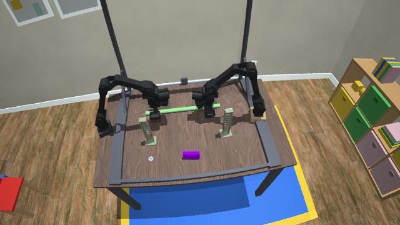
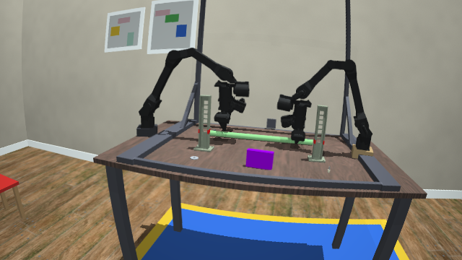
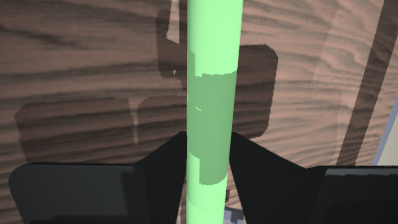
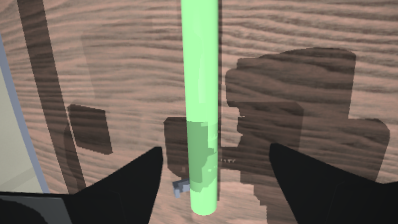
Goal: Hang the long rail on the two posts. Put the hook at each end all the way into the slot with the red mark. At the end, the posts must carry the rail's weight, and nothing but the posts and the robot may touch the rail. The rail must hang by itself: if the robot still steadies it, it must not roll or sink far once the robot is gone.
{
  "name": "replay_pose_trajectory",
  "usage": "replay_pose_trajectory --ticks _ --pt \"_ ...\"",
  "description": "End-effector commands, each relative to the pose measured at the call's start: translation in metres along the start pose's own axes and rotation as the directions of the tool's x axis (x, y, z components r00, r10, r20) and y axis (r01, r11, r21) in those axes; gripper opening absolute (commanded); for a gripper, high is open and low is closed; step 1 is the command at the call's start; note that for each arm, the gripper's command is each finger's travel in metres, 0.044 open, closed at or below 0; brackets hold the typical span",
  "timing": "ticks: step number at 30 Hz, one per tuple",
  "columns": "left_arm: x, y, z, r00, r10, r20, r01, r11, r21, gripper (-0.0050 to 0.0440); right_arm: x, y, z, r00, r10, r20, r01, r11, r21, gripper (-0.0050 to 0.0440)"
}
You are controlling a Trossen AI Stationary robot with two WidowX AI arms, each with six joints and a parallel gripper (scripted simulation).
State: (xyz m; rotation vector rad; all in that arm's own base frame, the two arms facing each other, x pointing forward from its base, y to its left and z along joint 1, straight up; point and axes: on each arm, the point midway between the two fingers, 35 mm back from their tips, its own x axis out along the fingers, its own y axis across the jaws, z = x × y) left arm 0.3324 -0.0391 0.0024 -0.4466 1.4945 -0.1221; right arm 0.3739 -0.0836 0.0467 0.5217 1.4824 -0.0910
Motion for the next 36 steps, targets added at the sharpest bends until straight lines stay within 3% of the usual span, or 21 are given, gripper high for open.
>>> replay_pose_trajectory --ticks 1,5,7,13,16,25,36 --pt "-0.003 -0.002 0.003 1.000 -0.008 0.016 0.008 1.000 0.010 -0.0050 0.002 0.017 0.004 0.988 -0.152 0.002 0.152 0.988 -0.025 0.0225" --pt "-0.003 -0.002 0.003 1.000 -0.008 0.016 0.008 1.000 0.010 -0.0050 0.008 0.034 0.005 0.935 -0.354 0.027 0.355 0.934 -0.035 0.0225" --pt "-0.003 -0.002 0.003 1.000 -0.008 0.016 0.008 1.000 0.010 -0.0050 0.008 0.034 0.005 0.935 -0.354 0.027 0.355 0.934 -0.035 0.0225" --pt "-0.003 -0.002 0.003 1.000 -0.008 0.016 0.008 1.000 0.010 -0.0050 0.017 0.044 0.002 0.861 -0.508 0.027 0.508 0.861 0.001 0.0225" --pt "-0.003 -0.002 0.003 1.000 -0.008 0.016 0.008 1.000 0.010 -0.0050 0.019 0.046 0.002 0.846 -0.533 0.026 0.533 0.846 0.008 0.0225" --pt "-0.003 -0.002 0.003 1.000 -0.008 0.016 0.008 1.000 0.010 -0.0050 0.016 0.042 0.000 0.846 -0.532 0.030 0.532 0.847 0.011 0.0225" --pt "-0.003 -0.002 0.003 1.000 -0.008 0.016 0.008 1.000 0.010 -0.0050 0.038 0.029 -0.003 0.843 -0.538 0.006 0.538 0.843 0.002 0.0225"
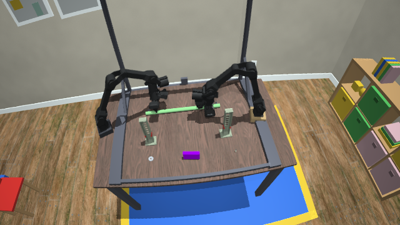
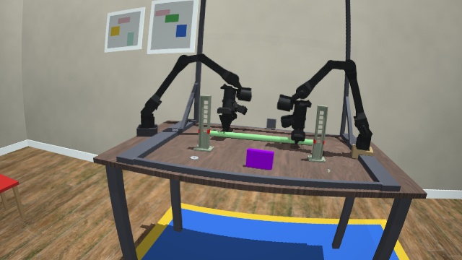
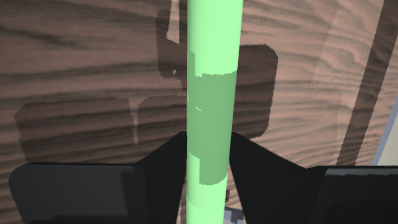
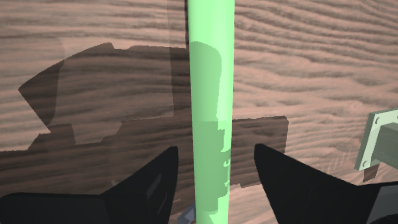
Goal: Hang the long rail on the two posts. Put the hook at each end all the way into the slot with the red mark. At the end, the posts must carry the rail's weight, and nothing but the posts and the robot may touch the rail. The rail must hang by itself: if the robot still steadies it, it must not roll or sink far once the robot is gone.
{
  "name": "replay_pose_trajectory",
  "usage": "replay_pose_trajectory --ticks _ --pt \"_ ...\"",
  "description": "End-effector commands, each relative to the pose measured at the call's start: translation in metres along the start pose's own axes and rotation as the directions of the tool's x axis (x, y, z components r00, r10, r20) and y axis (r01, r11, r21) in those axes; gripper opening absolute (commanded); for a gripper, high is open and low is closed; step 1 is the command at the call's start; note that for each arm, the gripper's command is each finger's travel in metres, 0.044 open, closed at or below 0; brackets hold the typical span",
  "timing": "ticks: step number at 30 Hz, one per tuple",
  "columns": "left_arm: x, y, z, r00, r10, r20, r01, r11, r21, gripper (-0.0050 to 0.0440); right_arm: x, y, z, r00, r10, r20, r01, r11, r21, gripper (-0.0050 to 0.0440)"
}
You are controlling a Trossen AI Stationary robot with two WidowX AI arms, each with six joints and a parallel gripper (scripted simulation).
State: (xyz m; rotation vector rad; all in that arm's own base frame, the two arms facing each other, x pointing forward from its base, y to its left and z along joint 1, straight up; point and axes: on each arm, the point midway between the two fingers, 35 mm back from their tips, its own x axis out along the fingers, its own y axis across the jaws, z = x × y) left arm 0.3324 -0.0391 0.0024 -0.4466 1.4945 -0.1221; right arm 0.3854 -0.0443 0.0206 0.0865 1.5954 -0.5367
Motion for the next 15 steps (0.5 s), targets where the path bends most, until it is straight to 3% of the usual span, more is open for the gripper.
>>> replay_pose_trajectory --ticks 1,15 --pt "-0.003 -0.002 0.003 1.000 -0.008 0.016 0.008 1.000 0.010 -0.0050 0.005 -0.002 0.001 1.000 0.001 0.008 -0.001 1.000 0.001 0.0225" --pt "-0.003 -0.002 0.003 1.000 -0.008 0.016 0.008 1.000 0.010 -0.0050 0.019 -0.001 0.001 1.000 0.001 0.008 -0.001 1.000 0.002 0.0225"
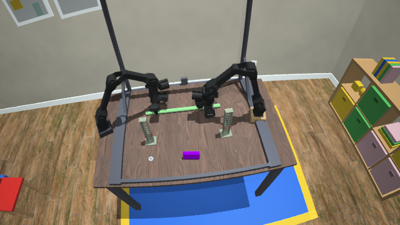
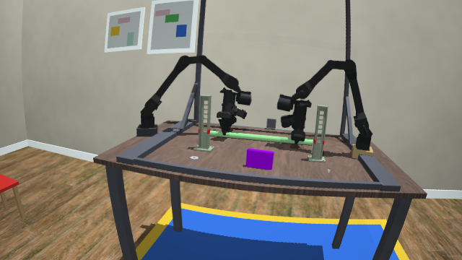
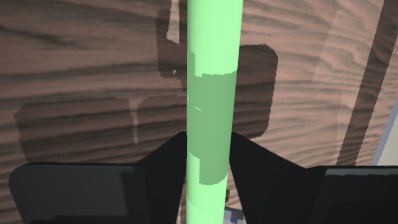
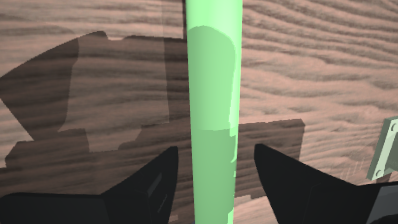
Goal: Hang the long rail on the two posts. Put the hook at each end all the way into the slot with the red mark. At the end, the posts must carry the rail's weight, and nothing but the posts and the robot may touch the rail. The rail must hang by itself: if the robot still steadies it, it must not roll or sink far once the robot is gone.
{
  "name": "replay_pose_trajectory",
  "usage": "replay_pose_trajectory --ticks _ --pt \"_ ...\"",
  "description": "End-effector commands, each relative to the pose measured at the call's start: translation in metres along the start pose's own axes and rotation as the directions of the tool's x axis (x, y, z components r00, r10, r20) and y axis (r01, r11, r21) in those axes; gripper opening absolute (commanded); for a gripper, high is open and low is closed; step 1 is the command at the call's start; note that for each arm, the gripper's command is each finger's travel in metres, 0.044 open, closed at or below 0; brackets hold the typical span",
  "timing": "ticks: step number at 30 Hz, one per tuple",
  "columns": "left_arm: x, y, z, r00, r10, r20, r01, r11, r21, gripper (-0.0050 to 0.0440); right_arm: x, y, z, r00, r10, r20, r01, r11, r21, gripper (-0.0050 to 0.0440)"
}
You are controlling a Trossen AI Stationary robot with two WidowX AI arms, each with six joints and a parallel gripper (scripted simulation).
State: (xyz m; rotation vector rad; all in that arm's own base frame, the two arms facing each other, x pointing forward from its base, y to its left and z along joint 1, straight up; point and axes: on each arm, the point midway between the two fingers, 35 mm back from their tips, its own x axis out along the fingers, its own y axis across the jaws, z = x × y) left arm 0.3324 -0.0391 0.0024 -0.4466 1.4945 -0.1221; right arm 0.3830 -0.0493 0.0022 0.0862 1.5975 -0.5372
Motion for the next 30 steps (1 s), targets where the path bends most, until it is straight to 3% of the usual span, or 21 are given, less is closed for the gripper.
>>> replay_pose_trajectory --ticks 1,8,18,24,29,30 --pt "-0.0027 -0.0017 0.0031 1.000 -0.008 0.016 0.008 1.000 0.010 -0.0050 -0.0002 -0.0008 0.0015 1.000 0.002 0.010 -0.002 1.000 0.002 0.0206" --pt "-0.0027 -0.0017 0.0031 1.000 -0.008 0.016 0.008 1.000 0.010 -0.0050 -0.0087 -0.0010 0.0055 0.999 0.012 0.032 -0.012 1.000 0.009 0.0186" --pt "-0.0027 -0.0017 0.0031 1.000 -0.008 0.016 0.008 1.000 0.010 -0.0050 -0.0087 -0.0010 0.0055 0.999 0.012 0.032 -0.012 1.000 0.009 0.0106" --pt "-0.0027 -0.0017 0.0031 1.000 -0.008 0.016 0.008 1.000 0.010 -0.0050 -0.0087 -0.0010 0.0055 0.999 0.012 0.032 -0.012 1.000 0.009 0.0092" --pt "-0.0027 -0.0017 0.0031 1.000 -0.008 0.016 0.008 1.000 0.010 -0.0050 -0.0087 -0.0010 0.0055 0.999 0.012 0.032 -0.012 1.000 0.009 0.0042" --pt "-0.0027 -0.0017 0.0031 1.000 -0.008 0.016 0.008 1.000 0.010 0.0024 -0.0087 -0.0010 0.0055 0.999 0.012 0.032 -0.012 1.000 0.009 0.0018"
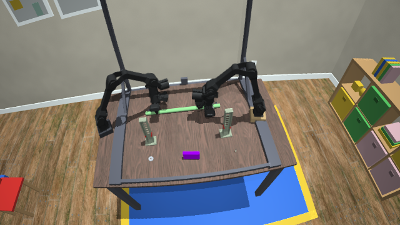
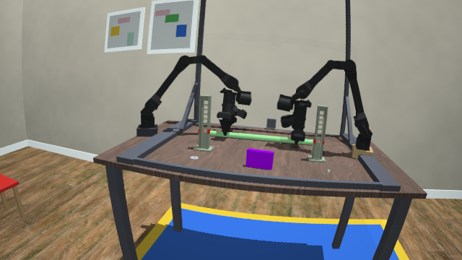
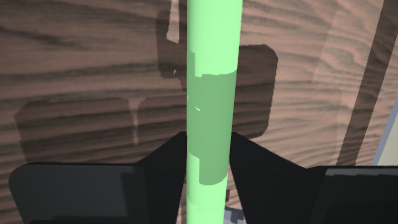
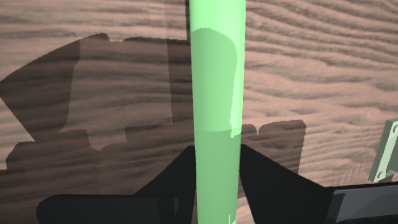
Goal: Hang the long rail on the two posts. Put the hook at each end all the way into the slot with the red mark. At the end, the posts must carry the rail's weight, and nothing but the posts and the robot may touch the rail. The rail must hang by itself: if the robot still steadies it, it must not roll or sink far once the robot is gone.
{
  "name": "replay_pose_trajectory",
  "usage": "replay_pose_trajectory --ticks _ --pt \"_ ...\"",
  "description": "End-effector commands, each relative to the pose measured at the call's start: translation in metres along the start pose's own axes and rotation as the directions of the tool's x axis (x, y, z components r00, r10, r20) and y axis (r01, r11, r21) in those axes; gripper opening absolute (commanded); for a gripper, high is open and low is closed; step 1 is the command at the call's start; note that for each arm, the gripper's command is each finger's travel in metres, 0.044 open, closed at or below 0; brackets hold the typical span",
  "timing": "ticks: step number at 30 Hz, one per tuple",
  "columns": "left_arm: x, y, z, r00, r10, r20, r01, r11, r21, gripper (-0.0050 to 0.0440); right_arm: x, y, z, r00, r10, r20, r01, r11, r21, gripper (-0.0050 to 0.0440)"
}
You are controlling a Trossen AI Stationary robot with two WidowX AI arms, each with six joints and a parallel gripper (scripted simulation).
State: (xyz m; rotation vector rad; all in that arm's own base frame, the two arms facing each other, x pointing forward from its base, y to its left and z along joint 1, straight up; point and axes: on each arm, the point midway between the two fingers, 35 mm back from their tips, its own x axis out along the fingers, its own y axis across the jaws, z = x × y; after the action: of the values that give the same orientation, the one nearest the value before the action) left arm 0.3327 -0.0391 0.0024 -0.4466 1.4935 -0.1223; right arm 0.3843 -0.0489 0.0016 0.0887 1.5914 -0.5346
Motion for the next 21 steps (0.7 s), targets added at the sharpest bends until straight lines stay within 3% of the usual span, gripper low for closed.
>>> replay_pose_trajectory --ticks 1,9,11,13,17,18,21 --pt "-0.003 -0.002 0.003 1.000 -0.008 0.015 0.007 1.000 0.010 0.0048 -0.009 -0.002 0.004 1.000 0.008 0.026 -0.008 1.000 0.008 0.0000" --pt "-0.003 -0.002 0.003 1.000 -0.008 0.015 0.007 1.000 0.010 0.0240 -0.009 -0.002 0.004 1.000 0.008 0.026 -0.008 1.000 0.008 -0.0003" --pt "-0.003 -0.002 0.003 1.000 -0.008 0.015 0.007 1.000 0.010 0.0240 -0.009 -0.002 0.004 1.000 0.008 0.026 -0.008 1.000 0.008 -0.0003" --pt "-0.003 -0.002 0.004 1.000 -0.008 0.015 0.007 1.000 0.010 0.0279 -0.009 -0.002 0.004 1.000 0.008 0.026 -0.008 1.000 0.008 -0.0004" --pt "-0.003 -0.002 0.004 1.000 -0.008 0.015 0.007 1.000 0.010 0.0279 -0.009 -0.002 0.004 1.000 0.008 0.026 -0.008 1.000 0.008 -0.0020" --pt "0.000 0.002 0.003 1.000 -0.001 0.002 0.001 1.000 0.005 0.0303 -0.009 -0.002 0.004 1.000 0.008 0.026 -0.008 1.000 0.008 -0.0027" --pt "-0.023 -0.003 0.009 0.999 -0.006 0.037 0.006 1.000 0.019 0.0375 -0.009 -0.002 0.004 1.000 0.008 0.026 -0.008 1.000 0.008 -0.0050"
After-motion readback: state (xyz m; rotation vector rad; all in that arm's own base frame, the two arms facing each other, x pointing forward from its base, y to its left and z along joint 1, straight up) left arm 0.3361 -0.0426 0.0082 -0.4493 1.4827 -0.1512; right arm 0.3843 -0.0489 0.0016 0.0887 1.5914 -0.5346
